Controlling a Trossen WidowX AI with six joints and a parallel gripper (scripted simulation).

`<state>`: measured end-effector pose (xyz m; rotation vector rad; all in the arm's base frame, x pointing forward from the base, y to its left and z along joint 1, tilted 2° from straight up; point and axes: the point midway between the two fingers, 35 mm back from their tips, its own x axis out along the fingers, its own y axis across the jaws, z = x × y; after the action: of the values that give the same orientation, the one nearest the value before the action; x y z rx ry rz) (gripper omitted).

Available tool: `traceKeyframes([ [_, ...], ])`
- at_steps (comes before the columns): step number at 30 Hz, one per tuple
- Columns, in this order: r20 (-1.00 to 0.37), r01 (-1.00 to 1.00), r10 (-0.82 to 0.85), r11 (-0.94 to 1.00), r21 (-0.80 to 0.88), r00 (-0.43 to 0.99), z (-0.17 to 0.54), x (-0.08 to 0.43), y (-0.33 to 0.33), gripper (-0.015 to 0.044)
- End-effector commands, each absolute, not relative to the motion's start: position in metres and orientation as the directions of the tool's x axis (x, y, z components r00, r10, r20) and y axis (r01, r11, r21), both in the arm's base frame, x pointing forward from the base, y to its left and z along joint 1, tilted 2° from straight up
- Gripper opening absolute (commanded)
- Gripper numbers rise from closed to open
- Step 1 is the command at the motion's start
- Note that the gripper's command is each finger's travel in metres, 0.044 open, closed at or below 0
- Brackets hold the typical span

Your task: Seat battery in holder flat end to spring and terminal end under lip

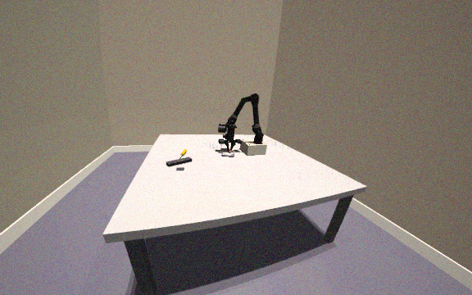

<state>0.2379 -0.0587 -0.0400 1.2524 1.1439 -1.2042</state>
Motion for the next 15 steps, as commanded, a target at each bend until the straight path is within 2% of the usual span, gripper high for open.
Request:
traceKeyframes([
  [1,-0.999,0.998,-0.016,-0.043,0.052,0.051,-0.040,0.238,-0.059,0.0061],
  [12,-0.999,0.998,-0.016,-0.043,0.052,0.052,0.010,0.236,-0.058,0.0061],
  [15,-0.999,0.997,-0.015,0.064,0.051,0.052,0.012,0.241,-0.051,0.0061],
])
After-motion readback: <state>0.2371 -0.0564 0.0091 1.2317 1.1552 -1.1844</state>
